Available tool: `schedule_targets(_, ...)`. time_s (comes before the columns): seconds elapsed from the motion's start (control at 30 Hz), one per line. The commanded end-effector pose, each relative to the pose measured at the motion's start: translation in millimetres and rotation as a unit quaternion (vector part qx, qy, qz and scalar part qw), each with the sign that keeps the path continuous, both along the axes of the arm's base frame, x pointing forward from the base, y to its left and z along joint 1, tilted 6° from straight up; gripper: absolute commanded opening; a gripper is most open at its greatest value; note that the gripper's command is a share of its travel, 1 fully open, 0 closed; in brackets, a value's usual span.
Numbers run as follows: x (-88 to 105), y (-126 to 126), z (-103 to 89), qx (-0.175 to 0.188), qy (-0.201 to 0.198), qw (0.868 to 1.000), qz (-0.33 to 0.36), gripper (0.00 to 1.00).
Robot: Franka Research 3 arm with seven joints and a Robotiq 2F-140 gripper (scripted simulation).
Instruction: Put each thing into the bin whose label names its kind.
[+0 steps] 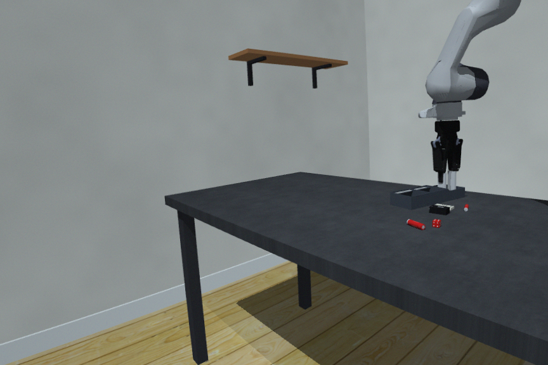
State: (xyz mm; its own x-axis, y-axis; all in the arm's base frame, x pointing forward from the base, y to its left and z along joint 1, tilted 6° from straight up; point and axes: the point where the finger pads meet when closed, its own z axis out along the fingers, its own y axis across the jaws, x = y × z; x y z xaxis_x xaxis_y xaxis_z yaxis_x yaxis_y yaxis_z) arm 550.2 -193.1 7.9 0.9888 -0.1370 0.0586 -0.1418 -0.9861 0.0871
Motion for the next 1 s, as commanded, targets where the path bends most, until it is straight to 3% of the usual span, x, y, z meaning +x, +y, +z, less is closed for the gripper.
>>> schedule_targets(0.0, -0.1, 0.4, 4.8, 0.000, 0.000, 1.000, 0.001, 0.28)
schedule_targets(0.63, -1.1, 2.5, 27.3, 0.000, 0.000, 1.000, 0.001, 0.28)
schedule_targets(0.9, -1.2, 2.6, 28.0, 0.000, 0.000, 1.000, 0.001, 0.28)
schedule_targets(0.97, -1.6, 3.5, 37.9, 0.000, 0.000, 1.000, 0.001, 0.28)
